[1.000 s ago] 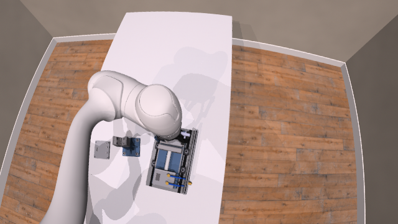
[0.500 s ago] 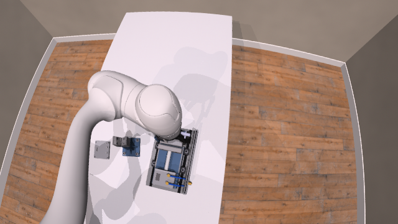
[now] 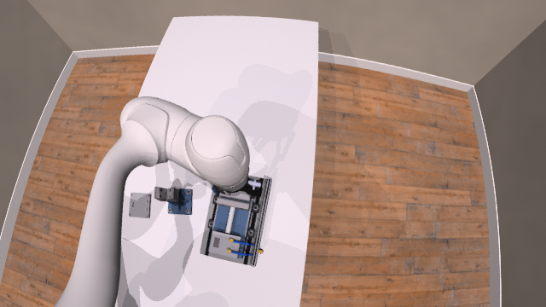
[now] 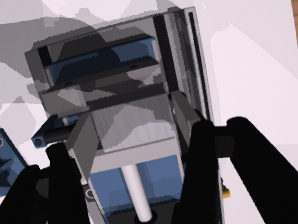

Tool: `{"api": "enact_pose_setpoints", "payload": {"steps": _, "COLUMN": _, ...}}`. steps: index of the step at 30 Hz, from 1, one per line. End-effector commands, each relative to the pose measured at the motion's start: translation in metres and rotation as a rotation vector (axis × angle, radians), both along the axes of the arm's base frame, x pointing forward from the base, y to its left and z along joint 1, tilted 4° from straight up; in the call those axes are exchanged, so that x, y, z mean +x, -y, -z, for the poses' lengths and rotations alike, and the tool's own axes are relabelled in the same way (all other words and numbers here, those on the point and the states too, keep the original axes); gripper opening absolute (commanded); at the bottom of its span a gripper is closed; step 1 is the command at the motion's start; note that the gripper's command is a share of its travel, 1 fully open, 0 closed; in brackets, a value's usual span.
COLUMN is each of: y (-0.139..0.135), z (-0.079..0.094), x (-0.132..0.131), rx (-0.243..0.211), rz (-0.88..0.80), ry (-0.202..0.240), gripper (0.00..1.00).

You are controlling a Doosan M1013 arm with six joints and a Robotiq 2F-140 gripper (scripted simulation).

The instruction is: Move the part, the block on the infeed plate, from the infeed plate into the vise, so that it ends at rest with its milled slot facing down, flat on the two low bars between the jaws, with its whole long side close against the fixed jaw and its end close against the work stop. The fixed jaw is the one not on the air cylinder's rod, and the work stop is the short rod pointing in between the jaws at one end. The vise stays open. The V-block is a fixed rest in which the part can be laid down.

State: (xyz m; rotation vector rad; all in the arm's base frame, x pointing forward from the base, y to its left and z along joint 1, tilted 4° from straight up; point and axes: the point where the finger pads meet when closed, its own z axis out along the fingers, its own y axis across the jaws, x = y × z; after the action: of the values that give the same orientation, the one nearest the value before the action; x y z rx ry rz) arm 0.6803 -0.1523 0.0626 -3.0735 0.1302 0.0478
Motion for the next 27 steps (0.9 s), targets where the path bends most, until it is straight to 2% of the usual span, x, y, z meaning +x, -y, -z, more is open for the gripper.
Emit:
{"api": "enact_pose_setpoints", "payload": {"steps": 1, "y": 0.0000, "z": -0.0001, "x": 0.0000, "rx": 0.000, "rz": 0.000, "ry": 0.000, "gripper": 0.47}}
{"api": "enact_pose_setpoints", "payload": {"steps": 21, "y": 0.0000, "z": -0.0010, "x": 0.0000, "rx": 0.000, "rz": 0.000, "ry": 0.000, "gripper": 0.47}}
{"api": "enact_pose_setpoints", "payload": {"steps": 27, "y": 0.0005, "z": -0.0077, "x": 0.0002, "rx": 0.000, "rz": 0.000, "ry": 0.000, "gripper": 0.47}}
